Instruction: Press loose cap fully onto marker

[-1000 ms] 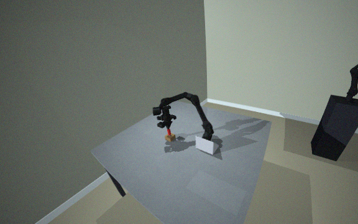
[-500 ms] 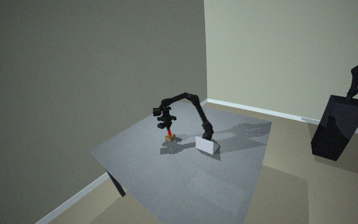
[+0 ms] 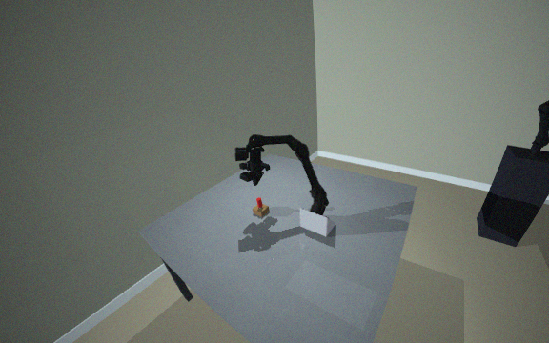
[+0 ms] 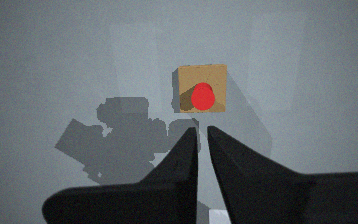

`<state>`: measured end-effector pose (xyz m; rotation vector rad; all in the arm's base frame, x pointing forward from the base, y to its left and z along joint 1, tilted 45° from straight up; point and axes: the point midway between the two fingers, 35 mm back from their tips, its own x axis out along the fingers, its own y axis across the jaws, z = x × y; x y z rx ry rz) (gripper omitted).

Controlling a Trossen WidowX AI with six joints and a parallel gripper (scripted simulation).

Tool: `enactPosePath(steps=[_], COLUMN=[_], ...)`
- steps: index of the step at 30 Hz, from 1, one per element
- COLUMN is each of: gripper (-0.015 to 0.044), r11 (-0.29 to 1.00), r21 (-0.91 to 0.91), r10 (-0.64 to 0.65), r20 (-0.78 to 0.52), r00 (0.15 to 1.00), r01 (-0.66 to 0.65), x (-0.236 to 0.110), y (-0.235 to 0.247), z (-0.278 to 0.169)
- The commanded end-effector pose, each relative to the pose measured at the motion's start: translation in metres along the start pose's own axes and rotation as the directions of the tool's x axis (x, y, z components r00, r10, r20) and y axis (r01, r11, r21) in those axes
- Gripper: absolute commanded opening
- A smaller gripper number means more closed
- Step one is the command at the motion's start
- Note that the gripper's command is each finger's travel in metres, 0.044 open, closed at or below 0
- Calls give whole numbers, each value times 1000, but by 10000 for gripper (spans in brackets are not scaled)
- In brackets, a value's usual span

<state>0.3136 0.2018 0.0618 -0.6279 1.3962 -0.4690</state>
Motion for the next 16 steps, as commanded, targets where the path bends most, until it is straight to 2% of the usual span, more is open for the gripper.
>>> enactPosePath(steps=[1, 13, 14, 16], gripper=[105, 420, 440, 440], r11=[1000, 1000, 1000, 1000], r21=[7, 7, 7, 7], r10=[-6, -6, -6, -6], r20=[-20, -20, -20, -20], r00=[1000, 1000, 1000, 1000], r01=[6, 6, 6, 6], x=[4, 4, 4, 4], y=[-2, -2, -2, -2], z=[1, 1, 1, 1])
